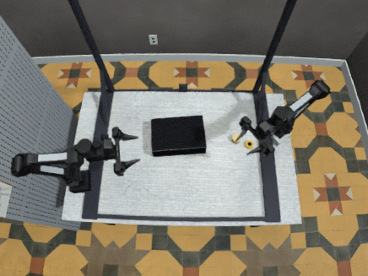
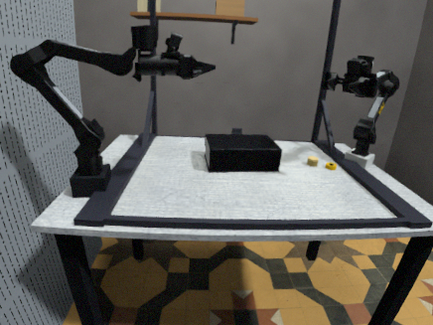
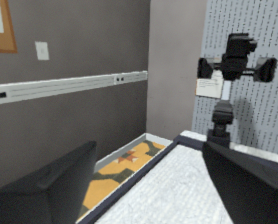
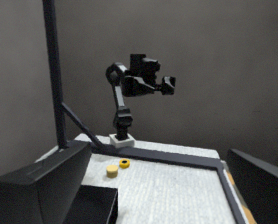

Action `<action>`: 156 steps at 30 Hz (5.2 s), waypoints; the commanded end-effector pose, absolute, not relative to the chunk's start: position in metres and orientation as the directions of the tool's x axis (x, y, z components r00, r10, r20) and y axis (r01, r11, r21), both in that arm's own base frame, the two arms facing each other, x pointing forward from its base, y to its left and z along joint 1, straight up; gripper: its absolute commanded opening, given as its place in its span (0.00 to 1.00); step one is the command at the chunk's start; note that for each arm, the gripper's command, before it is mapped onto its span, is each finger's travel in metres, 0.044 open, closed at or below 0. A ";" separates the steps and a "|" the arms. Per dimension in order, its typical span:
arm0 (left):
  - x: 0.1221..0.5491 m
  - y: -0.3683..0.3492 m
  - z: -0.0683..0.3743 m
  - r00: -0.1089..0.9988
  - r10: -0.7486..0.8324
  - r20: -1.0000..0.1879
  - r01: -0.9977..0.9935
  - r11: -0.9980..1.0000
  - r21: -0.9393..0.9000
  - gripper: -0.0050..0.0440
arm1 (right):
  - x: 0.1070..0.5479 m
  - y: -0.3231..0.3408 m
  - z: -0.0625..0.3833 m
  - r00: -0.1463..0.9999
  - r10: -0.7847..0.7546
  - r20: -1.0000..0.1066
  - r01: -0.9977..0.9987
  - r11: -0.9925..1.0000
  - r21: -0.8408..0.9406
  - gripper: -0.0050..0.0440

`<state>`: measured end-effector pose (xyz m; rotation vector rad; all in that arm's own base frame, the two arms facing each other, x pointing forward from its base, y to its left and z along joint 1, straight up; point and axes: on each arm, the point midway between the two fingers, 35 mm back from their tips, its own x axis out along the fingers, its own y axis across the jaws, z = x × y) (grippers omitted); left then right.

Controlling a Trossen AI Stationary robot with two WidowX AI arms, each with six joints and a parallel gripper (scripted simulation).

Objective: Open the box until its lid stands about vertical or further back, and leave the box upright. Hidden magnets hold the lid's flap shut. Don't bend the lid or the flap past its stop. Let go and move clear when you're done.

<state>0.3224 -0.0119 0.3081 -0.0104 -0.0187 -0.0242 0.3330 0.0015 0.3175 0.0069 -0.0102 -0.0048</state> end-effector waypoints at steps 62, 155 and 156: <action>0.218 -0.273 0.054 0.768 -0.492 -0.409 0.536 0.844 -0.009 0.27 | 0.650 0.130 0.078 0.945 -0.069 -0.320 0.076 0.997 0.009 1.00; 0.218 -0.273 0.054 0.768 -0.492 -0.409 0.536 0.844 -0.009 0.27 | 0.652 0.131 0.002 0.944 -0.066 -0.322 0.075 0.997 0.013 1.00; 0.218 -0.273 0.054 0.768 -0.492 -0.409 0.536 0.844 -0.009 0.27 | 0.652 0.131 0.002 0.944 -0.066 -0.322 0.075 0.997 0.013 1.00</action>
